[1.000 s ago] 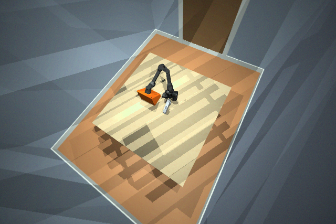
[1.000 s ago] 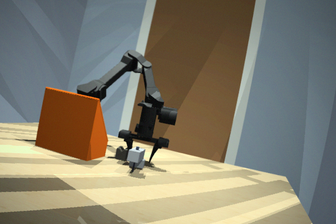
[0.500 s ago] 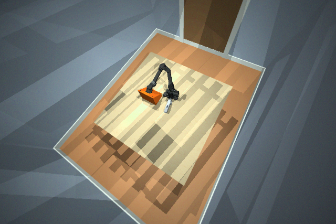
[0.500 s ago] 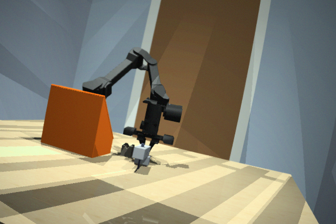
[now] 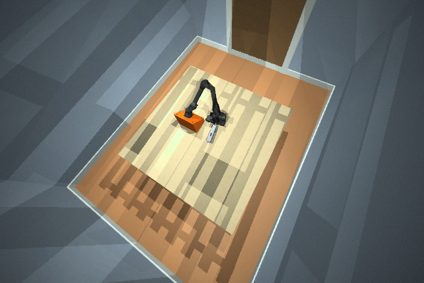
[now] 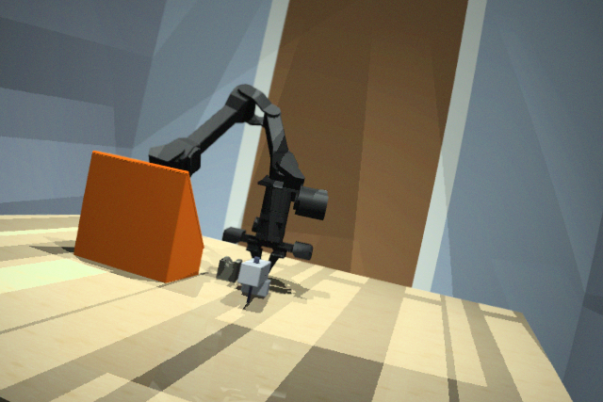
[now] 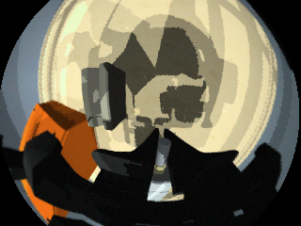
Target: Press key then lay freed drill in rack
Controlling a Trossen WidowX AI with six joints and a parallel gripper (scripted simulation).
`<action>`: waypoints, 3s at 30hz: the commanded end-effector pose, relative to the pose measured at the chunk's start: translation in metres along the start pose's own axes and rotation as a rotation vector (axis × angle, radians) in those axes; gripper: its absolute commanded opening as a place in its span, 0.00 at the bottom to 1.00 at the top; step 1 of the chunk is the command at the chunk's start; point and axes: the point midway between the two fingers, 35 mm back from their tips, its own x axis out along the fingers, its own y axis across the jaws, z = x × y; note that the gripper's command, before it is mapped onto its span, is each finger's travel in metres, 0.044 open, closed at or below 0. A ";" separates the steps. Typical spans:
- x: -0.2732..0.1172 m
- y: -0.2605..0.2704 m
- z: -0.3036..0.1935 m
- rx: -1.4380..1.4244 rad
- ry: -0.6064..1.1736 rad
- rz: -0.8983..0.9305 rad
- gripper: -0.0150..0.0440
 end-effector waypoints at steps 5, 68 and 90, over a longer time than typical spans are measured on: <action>-0.001 -0.001 0.013 -0.001 -0.004 -0.003 0.25; 0.003 -0.002 0.017 -0.001 -0.004 -0.003 1.00; 0.004 -0.003 0.014 0.000 0.000 -0.009 0.73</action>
